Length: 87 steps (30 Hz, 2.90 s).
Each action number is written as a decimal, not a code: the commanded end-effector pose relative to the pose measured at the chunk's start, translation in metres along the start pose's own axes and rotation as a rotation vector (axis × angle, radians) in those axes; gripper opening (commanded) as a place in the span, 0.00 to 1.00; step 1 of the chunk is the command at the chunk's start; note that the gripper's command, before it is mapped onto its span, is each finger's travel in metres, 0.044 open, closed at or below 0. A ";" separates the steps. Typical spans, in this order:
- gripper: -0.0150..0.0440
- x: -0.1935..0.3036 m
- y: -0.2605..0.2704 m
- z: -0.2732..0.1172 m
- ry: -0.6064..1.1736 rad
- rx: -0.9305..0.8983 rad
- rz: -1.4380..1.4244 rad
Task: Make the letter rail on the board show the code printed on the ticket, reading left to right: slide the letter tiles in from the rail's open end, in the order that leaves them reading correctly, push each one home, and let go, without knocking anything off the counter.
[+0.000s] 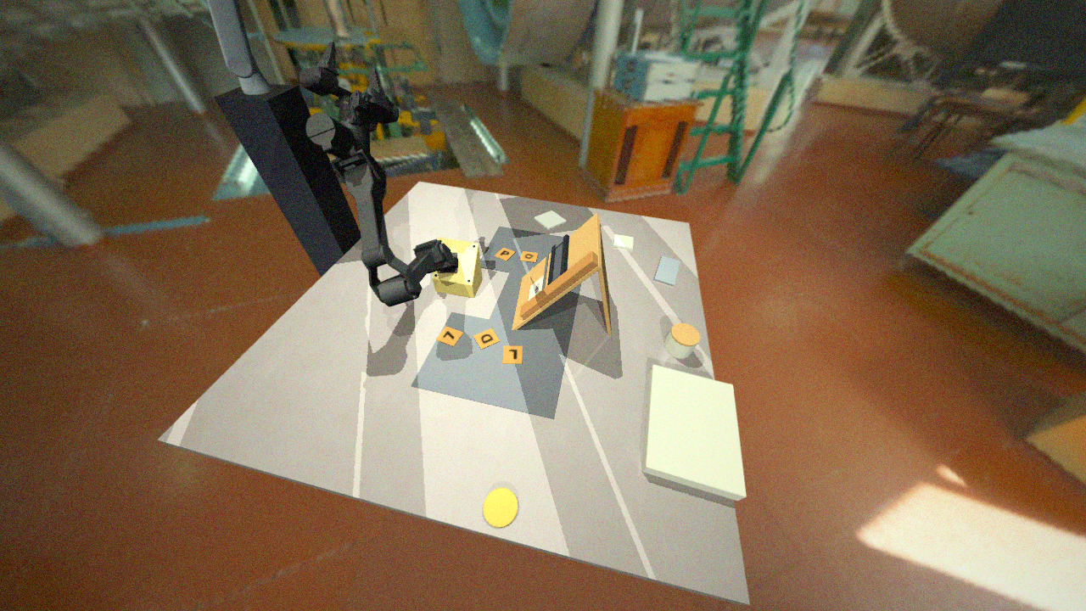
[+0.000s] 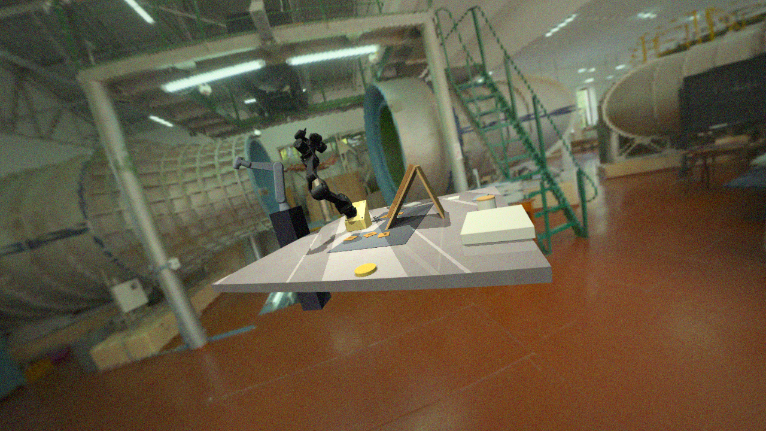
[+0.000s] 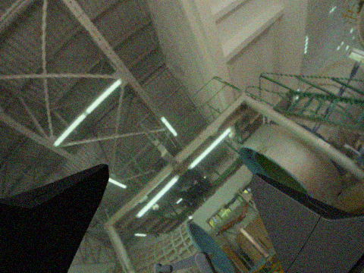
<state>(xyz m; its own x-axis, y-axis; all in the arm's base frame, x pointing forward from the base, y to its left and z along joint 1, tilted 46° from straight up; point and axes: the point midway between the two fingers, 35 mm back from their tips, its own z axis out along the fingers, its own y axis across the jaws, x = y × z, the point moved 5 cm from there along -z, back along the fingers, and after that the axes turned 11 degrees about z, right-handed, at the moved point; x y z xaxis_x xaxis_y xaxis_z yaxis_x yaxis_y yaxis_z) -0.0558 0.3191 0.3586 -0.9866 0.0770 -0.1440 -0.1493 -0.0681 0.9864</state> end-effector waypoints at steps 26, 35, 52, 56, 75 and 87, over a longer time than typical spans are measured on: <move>1.00 -0.215 -0.229 -0.241 -0.636 1.638 -0.876; 1.00 -0.198 -0.261 -0.316 -0.477 2.099 -0.835; 1.00 -0.200 -0.256 -0.313 -0.424 2.111 -0.852; 1.00 -0.217 -0.231 -0.295 -0.105 2.155 -0.949; 1.00 -0.286 -0.139 -0.204 1.422 1.813 -1.298; 1.00 -0.286 -0.139 -0.204 1.434 1.806 -1.300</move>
<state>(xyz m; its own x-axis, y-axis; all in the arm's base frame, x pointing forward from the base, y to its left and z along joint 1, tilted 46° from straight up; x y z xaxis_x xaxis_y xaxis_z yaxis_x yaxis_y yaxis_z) 0.2329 0.1024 0.2444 -0.1321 -0.9112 0.3902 -0.8774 -0.0757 -0.4738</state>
